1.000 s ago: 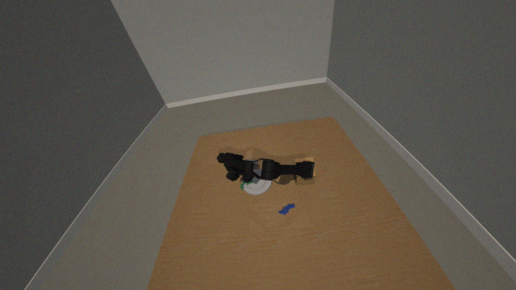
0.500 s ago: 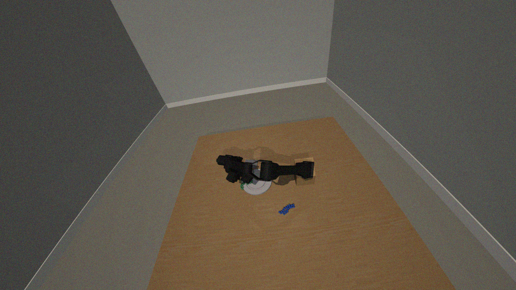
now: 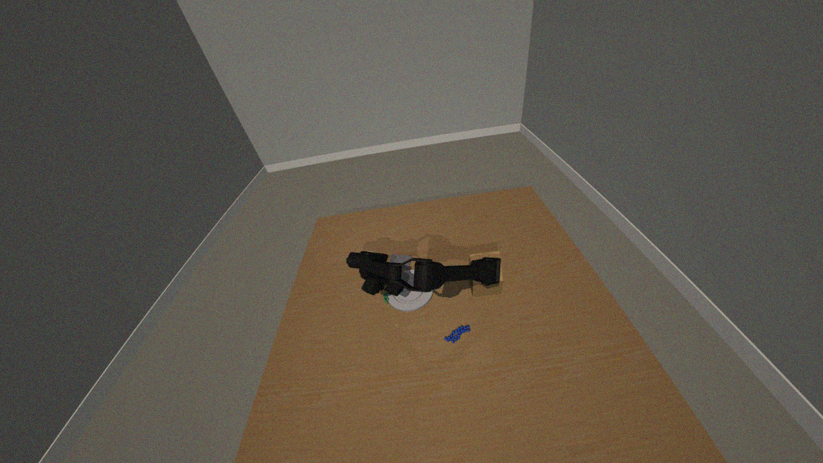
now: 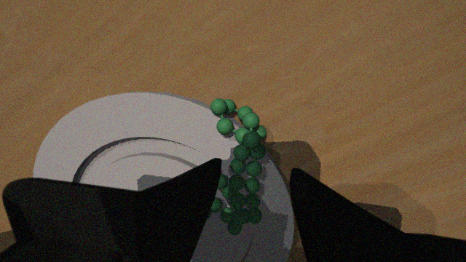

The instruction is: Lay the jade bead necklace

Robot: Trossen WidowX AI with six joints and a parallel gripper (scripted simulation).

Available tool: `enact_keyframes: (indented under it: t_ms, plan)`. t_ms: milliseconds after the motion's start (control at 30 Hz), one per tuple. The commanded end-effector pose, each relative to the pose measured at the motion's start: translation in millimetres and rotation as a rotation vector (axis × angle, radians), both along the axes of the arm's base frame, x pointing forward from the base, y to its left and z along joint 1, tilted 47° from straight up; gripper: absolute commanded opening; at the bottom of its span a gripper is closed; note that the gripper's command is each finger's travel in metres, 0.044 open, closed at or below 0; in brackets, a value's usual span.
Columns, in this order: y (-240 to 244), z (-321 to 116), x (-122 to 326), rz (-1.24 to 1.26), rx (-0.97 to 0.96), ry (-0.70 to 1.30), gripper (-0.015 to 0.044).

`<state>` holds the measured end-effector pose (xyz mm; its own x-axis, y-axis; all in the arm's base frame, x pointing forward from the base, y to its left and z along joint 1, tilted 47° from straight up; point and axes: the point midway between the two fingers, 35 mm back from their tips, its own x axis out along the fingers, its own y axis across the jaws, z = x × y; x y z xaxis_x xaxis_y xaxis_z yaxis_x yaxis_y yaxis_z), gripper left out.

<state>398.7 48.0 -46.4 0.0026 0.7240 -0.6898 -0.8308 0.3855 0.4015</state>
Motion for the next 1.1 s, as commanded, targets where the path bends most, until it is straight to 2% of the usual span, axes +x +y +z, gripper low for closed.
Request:
enact_keyframes:
  t_ms: [0,200,467,1067]
  plan:
    - [4.3,-7.1,-1.8,-0.005,0.006,0.012,0.02]
    - [5.9,-8.8,-2.0,-0.005,0.007,0.013,0.02]
    - [5.7,-6.2,-1.4,0.001,0.002,0.006,0.0]
    - [5.7,-6.2,-1.4,0.001,0.002,0.006,0.0]
